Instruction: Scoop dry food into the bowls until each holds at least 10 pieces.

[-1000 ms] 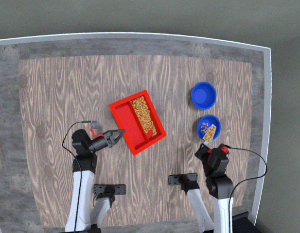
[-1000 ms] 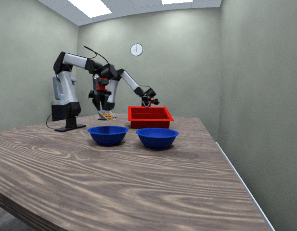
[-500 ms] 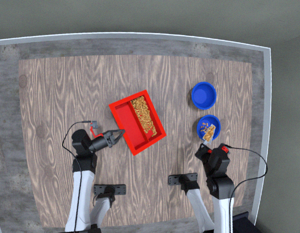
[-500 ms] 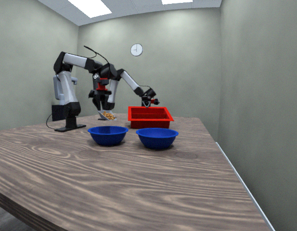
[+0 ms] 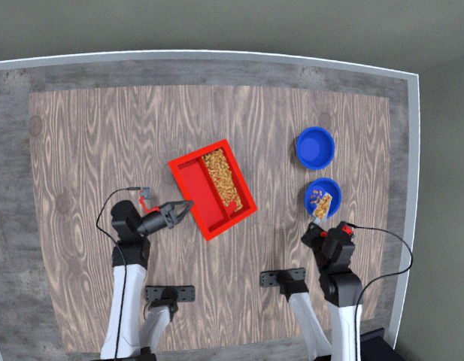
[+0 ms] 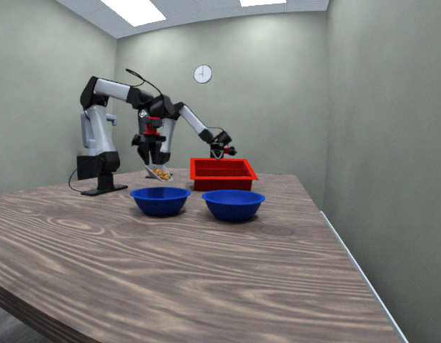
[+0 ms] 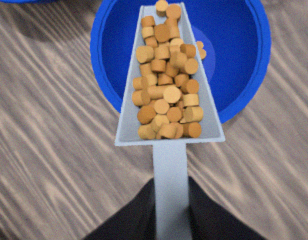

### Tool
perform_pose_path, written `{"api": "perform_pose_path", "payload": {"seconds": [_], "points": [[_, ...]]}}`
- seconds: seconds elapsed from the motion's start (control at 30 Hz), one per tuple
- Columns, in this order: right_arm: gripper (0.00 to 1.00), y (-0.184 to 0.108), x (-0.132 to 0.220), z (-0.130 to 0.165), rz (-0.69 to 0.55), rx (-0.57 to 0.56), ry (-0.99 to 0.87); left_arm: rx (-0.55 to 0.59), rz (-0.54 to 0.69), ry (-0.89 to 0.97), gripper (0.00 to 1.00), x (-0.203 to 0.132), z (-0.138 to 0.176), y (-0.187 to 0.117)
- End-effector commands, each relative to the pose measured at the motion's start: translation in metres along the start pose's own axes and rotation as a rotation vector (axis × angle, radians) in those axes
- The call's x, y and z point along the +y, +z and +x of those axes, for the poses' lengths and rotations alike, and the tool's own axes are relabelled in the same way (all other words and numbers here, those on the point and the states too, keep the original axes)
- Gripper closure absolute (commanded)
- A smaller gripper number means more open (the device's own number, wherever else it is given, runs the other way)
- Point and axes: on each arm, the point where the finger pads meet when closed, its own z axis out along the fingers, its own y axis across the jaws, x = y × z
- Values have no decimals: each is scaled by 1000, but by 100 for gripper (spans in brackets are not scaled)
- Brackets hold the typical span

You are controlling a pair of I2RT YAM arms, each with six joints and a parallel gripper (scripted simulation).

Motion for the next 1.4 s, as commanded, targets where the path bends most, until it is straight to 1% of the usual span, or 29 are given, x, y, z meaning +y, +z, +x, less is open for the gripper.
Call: {"api": "perform_pose_path", "payload": {"seconds": [0.0, 0.13, 0.17, 0.2, 0.37, 0.7, 0.73, 0.8, 0.83, 0.87, 1.07, 1.13, 1.27, 1.3, 1.37], "points": [[100, -10, 5, -10, -17, -6, 41, -13, 58, 117, 100, -40, -7, -6], [100, -12, 7, -12, -23, -11, 54, -13, 58, 117, 100, -40, -7, -6], [100, -13, 6, -17, -19, -32, 68, -13, 58, 117, 100, -40, -7, -6], [100, -10, 6, -11, -5, -1, 60, -13, 58, 117, 100, -40, -7, -6], [100, -12, 11, -17, -25, -2, 102, -13, 58, 117, 100, -40, -7, -6], [100, -14, 11, -18, -19, 19, 152, -13, 58, 117, 100, -40, -7, -6], [100, -18, 12, -25, -30, -16, 166, -13, 58, 117, 100, -40, -7, -6], [100, -13, 13, -18, -17, 31, 164, -13, 58, 117, 100, -40, -7, -6], [100, -14, 17, -24, -34, 10, 177, -13, 58, 117, 100, -40, -7, -6], [100, -16, 15, -19, -24, 27, 175, -13, 58, 117, 100, -40, -7, -6], [100, -15, 20, -23, -32, 30, 205, -13, 58, 117, 100, -40, -7, -6], [100, -17, 16, -23, -25, 37, 229, -13, 58, 117, 100, -40, -7, -6], [100, -16, 19, -25, -26, 41, 241, -13, 58, 117, 100, -40, -7, -6], [100, -21, 18, -29, -34, 19, 251, -13, 58, 117, 100, -40, -7, -6], [100, -15, 20, -26, -24, 51, 258, -13, 58, 117, 100, -40, -7, -6]]}}
